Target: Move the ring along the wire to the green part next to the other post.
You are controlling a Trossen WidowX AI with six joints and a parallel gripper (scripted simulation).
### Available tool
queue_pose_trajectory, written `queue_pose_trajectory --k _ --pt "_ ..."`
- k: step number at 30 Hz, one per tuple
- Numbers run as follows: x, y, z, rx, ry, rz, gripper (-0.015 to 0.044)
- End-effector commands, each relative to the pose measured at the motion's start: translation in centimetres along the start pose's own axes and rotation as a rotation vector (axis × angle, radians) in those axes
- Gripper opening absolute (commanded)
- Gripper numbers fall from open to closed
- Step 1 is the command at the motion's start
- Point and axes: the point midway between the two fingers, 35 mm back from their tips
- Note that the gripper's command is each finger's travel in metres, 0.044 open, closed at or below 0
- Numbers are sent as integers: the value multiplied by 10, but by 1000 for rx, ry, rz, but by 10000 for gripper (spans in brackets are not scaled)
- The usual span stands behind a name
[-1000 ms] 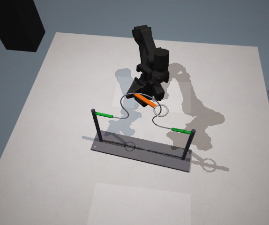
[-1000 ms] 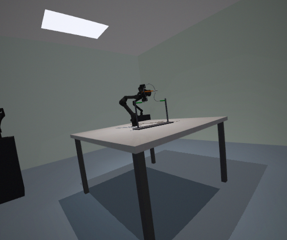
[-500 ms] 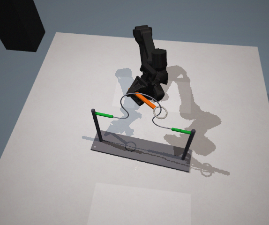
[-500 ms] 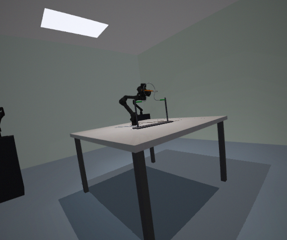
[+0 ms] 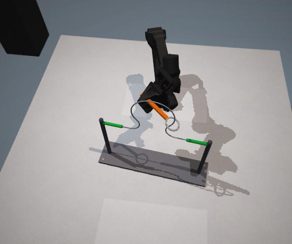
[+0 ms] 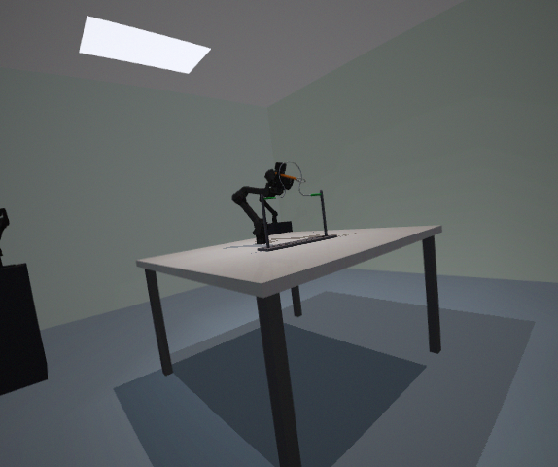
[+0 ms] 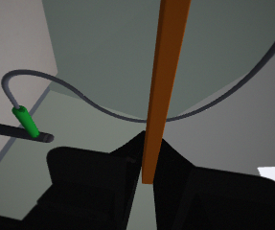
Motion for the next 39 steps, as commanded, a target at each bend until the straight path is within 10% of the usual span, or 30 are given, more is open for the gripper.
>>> queue_pose_trajectory --k 1,39 --pt "0 0 0 27 -5 -45 -150" --pt "3 61 -16 -117 106 150 -150"
Point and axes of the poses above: the point midway between the two fingers, 35 mm back from their tips, its own z axis out along the fingers, its own y axis across the jaws, x = y × z, and after that the axes turned 1 degree about -z, right-handed
